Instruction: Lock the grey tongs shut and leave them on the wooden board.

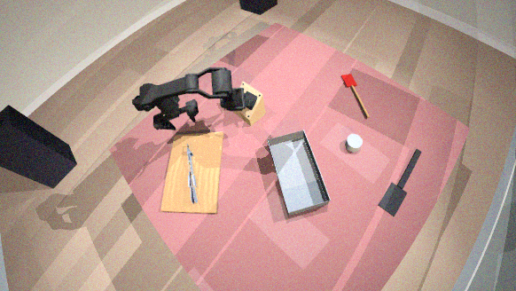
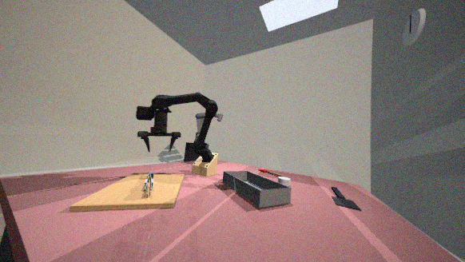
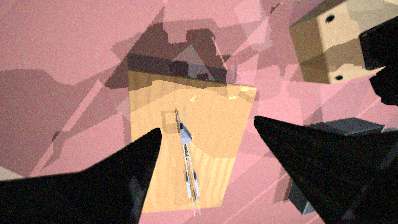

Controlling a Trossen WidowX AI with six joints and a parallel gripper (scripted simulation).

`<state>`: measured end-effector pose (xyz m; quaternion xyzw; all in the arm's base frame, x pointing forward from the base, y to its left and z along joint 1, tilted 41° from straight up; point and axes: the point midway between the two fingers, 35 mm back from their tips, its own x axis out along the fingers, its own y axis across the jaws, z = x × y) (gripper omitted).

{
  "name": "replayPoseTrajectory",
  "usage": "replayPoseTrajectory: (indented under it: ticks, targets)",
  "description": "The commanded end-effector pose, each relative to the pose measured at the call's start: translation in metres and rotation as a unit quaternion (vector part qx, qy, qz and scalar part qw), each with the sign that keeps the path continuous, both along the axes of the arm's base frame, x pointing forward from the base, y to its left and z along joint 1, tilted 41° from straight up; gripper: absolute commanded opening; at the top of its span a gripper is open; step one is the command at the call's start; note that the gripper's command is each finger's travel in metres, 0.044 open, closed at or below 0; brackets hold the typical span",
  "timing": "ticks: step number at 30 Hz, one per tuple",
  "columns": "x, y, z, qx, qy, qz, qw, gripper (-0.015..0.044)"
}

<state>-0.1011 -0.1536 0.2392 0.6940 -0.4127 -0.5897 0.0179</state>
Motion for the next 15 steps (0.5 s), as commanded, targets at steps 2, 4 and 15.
replayPoseTrajectory:
  ticks: [2, 4, 15]
  targets:
    - [0.004, 0.021, 0.009, -0.035, 0.006, -0.006, 0.999, 0.044]
    - [0.004, 0.025, 0.011, -0.044, 0.008, -0.009, 0.999, 0.044]
    - [0.01, 0.044, 0.043, -0.019, 0.055, -0.075, 0.995, 0.044]
